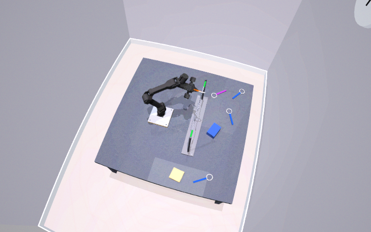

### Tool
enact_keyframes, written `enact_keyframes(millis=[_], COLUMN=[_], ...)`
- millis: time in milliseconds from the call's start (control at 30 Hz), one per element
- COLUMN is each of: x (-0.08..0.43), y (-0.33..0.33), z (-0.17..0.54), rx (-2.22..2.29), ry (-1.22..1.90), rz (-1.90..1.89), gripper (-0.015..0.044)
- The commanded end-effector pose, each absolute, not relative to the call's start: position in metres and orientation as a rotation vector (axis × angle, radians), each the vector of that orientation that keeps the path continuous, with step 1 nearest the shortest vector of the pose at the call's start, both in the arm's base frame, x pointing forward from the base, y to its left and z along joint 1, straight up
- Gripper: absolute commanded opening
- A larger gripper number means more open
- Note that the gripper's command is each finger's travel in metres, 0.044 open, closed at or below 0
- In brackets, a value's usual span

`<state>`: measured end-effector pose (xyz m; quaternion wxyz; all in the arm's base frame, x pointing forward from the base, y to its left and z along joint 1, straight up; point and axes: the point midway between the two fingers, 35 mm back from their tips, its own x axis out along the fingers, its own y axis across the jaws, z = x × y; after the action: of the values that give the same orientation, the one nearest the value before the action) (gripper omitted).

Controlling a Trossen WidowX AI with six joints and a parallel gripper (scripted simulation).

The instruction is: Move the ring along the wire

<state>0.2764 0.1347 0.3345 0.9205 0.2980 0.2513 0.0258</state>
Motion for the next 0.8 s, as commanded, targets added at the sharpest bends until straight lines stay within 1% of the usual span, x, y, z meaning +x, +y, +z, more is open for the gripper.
enact_keyframes(millis=[0,767], x=[0.278,0.278], y=[0.131,0.098], z=[0.331,0.319], rx=[0.523,0.021], ry=[0.518,0.5], rz=[0.027,-0.11], gripper=[-0.015,-0.015])
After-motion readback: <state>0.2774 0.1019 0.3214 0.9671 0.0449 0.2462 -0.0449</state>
